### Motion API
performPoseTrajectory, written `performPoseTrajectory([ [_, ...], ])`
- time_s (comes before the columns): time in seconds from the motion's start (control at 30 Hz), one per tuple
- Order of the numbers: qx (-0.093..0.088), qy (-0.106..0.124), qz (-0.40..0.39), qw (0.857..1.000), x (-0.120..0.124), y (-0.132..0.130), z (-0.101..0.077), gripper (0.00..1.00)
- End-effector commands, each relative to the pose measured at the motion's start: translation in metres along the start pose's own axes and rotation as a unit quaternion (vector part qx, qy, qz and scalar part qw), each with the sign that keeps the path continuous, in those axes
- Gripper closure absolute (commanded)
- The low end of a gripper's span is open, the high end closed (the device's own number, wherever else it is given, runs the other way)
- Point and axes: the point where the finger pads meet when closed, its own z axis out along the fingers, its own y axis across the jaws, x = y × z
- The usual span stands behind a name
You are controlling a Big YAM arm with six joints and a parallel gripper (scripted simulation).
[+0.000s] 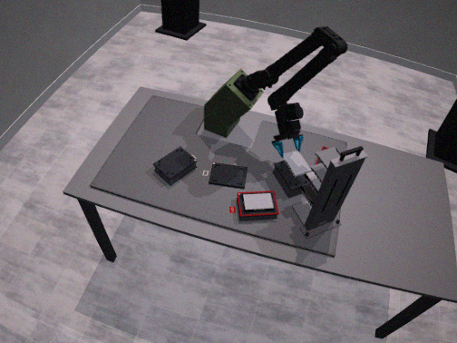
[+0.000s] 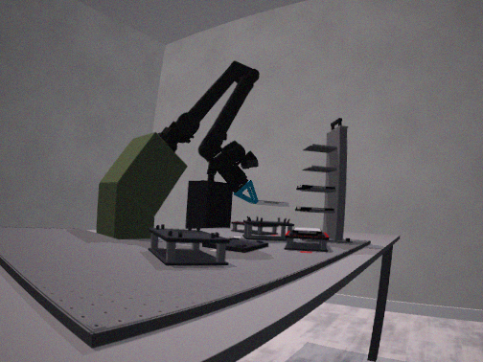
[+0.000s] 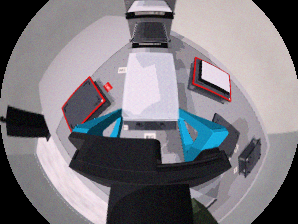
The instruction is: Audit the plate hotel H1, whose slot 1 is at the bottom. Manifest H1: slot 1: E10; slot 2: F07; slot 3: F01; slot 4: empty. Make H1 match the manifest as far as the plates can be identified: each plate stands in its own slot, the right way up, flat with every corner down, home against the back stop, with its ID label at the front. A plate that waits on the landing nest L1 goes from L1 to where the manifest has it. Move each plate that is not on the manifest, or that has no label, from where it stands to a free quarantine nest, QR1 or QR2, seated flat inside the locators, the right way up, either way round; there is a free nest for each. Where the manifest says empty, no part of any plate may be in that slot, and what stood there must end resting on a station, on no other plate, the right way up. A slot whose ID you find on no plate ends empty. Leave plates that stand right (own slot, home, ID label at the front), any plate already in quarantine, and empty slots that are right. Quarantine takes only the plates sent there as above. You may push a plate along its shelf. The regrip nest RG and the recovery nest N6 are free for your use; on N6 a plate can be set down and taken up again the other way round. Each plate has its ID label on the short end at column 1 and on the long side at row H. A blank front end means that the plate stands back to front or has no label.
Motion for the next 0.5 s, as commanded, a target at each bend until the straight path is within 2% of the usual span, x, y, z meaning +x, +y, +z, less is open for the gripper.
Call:
performPoseTrajectory([
  [0.0, 0.002, 0.002, -0.007, 1.0, -0.001, -0.003, -0.01, 0.14],
  [0.47, 0.005, -0.002, -0.006, 1.0, -0.012, -0.005, -0.018, 0.14],
])
